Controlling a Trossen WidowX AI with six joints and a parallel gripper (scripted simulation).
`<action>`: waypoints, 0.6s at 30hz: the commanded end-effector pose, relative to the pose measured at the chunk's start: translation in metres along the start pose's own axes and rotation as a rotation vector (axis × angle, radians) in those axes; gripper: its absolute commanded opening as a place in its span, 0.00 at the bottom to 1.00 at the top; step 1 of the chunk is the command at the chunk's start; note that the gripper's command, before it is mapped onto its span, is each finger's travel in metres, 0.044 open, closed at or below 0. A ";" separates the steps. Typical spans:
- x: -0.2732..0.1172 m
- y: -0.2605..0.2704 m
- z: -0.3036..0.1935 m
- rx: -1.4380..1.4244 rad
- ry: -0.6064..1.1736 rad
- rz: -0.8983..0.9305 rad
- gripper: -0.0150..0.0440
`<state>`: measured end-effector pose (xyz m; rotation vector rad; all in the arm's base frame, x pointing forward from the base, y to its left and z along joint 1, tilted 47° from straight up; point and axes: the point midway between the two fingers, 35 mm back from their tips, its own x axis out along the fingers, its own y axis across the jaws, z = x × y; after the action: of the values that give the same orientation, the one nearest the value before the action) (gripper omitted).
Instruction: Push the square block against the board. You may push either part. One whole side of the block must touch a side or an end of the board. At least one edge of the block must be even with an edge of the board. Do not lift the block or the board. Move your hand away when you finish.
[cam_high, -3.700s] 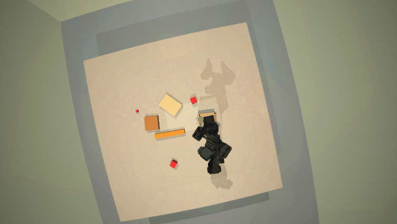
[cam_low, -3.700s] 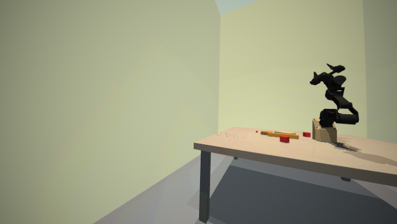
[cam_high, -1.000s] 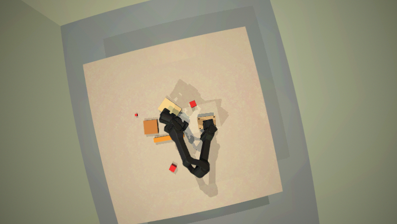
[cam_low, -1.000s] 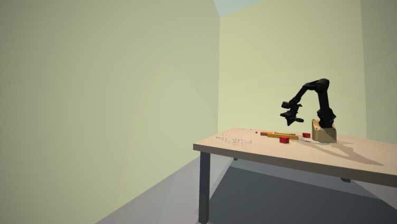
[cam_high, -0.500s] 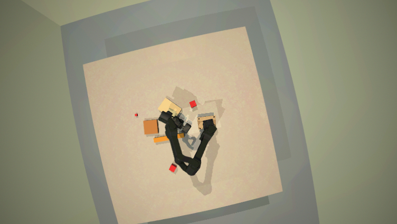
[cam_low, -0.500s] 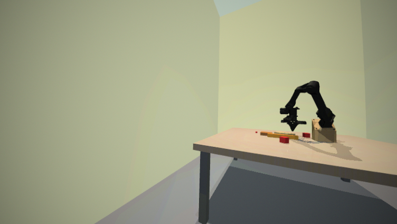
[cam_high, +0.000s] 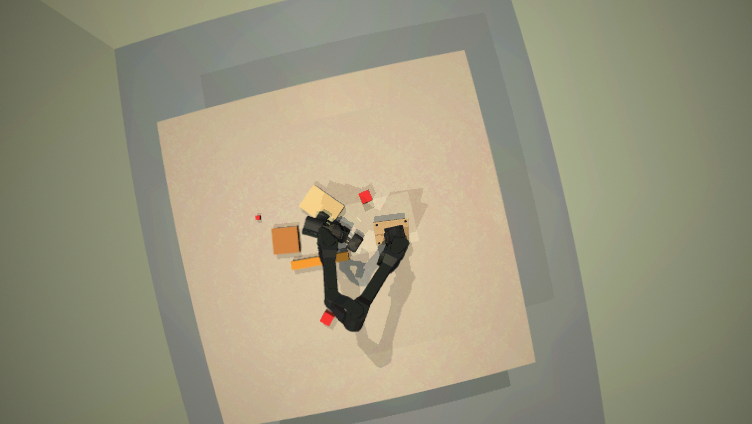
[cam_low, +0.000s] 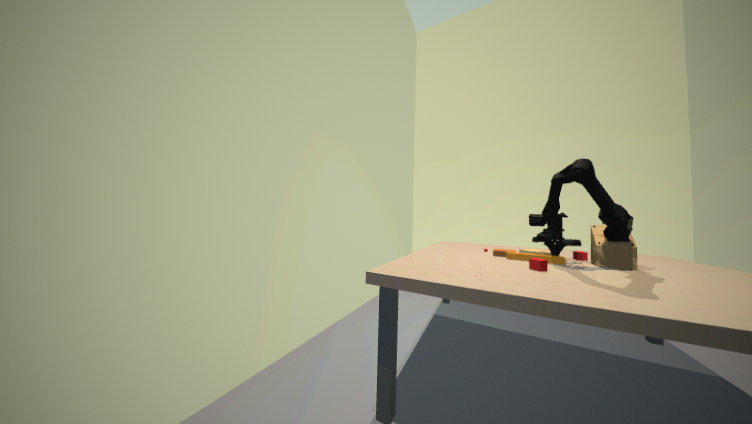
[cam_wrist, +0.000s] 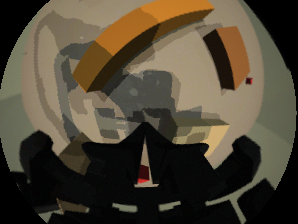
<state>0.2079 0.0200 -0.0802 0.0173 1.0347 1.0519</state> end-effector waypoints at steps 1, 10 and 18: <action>0.001 -0.001 0.005 0.002 -0.005 -0.003 0.25; 0.000 -0.003 0.015 0.002 -0.004 -0.005 0.25; 0.000 -0.005 0.024 0.002 -0.003 -0.006 0.25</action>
<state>0.2235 0.0267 -0.0722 0.0125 1.0358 1.0483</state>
